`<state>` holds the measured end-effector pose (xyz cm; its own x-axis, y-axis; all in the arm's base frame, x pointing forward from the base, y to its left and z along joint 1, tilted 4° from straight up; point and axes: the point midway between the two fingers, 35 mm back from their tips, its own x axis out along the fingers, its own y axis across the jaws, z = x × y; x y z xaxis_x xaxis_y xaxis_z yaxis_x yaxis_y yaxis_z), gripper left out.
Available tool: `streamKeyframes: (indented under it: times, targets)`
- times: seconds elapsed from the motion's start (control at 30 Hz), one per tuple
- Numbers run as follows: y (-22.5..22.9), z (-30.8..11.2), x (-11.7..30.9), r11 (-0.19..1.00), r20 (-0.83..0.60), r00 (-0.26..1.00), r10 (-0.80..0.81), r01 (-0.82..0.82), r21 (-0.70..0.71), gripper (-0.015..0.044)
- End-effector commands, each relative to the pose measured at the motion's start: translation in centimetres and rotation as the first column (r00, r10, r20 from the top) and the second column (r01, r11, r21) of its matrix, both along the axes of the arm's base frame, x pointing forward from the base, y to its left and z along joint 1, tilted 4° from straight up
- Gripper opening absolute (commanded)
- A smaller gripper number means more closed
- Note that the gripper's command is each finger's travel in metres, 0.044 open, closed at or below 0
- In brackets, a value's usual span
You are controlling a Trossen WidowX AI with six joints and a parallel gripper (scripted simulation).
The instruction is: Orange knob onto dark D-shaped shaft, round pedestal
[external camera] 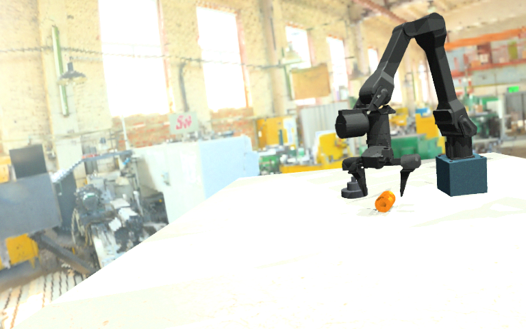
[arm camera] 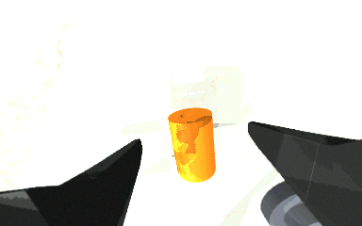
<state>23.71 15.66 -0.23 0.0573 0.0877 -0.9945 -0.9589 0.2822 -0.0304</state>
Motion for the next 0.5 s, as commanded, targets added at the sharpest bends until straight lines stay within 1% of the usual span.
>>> streamKeyframes:
  times: [0.0,0.47]
  targets:
    - [-0.1,-0.7,0.0,1.0,-0.001,1.0,0.0,0.0,-0.006,0.044]
    - [0.0,-2.7,0.0,1.0,-0.001,1.0,0.0,0.0,-0.006,0.044]
